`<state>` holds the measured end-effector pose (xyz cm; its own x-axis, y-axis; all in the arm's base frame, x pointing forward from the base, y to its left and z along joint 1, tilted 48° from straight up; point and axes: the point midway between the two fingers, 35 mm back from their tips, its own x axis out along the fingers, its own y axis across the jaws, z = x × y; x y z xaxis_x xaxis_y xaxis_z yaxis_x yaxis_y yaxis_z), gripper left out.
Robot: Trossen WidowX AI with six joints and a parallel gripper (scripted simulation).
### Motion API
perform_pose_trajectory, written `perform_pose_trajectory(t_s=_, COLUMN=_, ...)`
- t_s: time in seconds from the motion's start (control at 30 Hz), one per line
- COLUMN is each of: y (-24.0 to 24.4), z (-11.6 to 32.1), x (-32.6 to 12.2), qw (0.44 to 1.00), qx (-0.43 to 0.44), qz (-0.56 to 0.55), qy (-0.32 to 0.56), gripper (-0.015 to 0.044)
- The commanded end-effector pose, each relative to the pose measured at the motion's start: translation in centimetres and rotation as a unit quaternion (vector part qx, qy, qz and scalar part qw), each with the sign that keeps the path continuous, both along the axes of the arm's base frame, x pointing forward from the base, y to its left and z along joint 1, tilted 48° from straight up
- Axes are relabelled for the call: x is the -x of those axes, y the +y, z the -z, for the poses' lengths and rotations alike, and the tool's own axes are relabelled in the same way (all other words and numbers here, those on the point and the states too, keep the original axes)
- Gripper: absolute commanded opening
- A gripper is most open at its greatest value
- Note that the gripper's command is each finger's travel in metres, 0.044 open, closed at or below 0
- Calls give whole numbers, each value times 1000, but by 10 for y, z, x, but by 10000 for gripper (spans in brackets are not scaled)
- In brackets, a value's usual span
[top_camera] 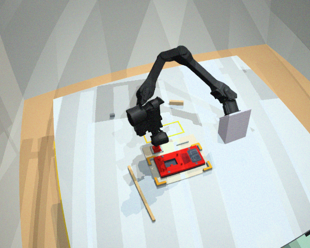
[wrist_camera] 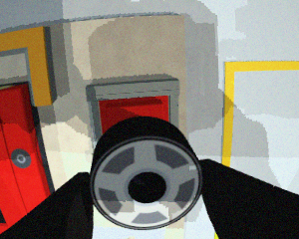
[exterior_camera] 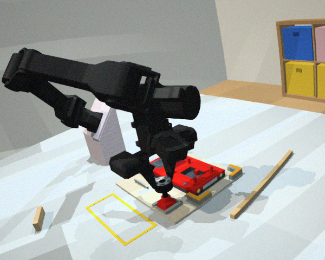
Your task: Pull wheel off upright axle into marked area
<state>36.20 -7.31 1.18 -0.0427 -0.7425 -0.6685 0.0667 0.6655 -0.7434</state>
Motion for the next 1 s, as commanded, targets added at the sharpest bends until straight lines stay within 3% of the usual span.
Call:
perform_pose_trajectory(t_s=0.0, y=2, z=-1, x=0, qw=1000, qx=-2, qz=1, qy=-1, gripper=0)
perform_pose_trajectory(t_s=0.97, y=9, z=-7, x=0, qw=1000, qx=-1, qz=0, qy=-1, gripper=0)
